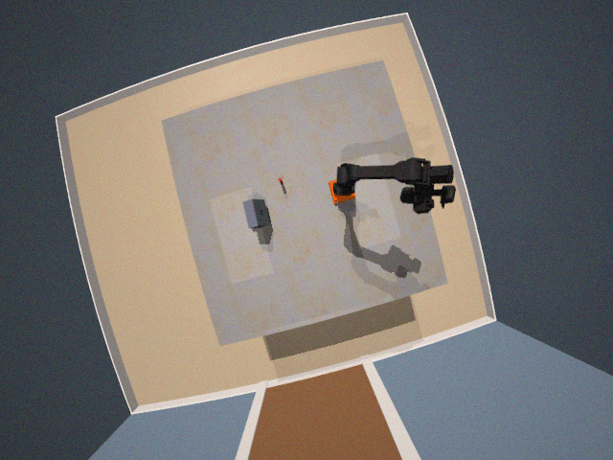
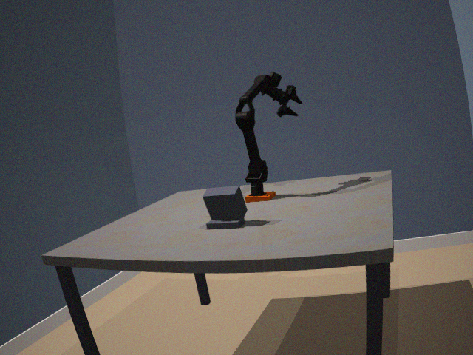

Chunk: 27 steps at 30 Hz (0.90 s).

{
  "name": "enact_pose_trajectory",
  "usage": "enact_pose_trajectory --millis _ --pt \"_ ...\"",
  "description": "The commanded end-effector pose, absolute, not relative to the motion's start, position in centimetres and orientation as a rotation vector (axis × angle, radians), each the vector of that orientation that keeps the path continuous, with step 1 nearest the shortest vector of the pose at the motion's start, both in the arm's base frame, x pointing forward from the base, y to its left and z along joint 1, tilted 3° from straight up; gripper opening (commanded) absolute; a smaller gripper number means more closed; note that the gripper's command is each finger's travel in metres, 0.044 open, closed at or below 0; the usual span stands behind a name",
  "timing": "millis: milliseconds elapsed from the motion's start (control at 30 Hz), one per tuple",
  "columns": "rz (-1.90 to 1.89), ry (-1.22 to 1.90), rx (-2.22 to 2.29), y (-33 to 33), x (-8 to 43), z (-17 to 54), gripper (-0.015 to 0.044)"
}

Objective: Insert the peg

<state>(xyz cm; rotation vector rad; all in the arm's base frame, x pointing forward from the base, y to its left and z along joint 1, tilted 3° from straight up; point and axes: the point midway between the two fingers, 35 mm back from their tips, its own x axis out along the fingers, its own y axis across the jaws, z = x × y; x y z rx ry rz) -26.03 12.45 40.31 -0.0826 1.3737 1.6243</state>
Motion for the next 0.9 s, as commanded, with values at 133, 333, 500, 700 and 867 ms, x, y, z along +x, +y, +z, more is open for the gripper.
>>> enact_pose_trajectory --millis 133,333,500,700,867 --pt "1.602 1.349 -0.081 13.5 -25.7 39.9 0.044" --pt "1.561 1.308 -0.08 15.4 -25.0 39.3 0.044" --pt "1.524 1.276 -0.08 16.9 -24.3 38.8 0.044" --pt "1.481 1.238 -0.082 18.6 -23.3 38.1 0.044" --pt "1.447 1.206 -0.086 20.1 -22.4 37.7 0.044"
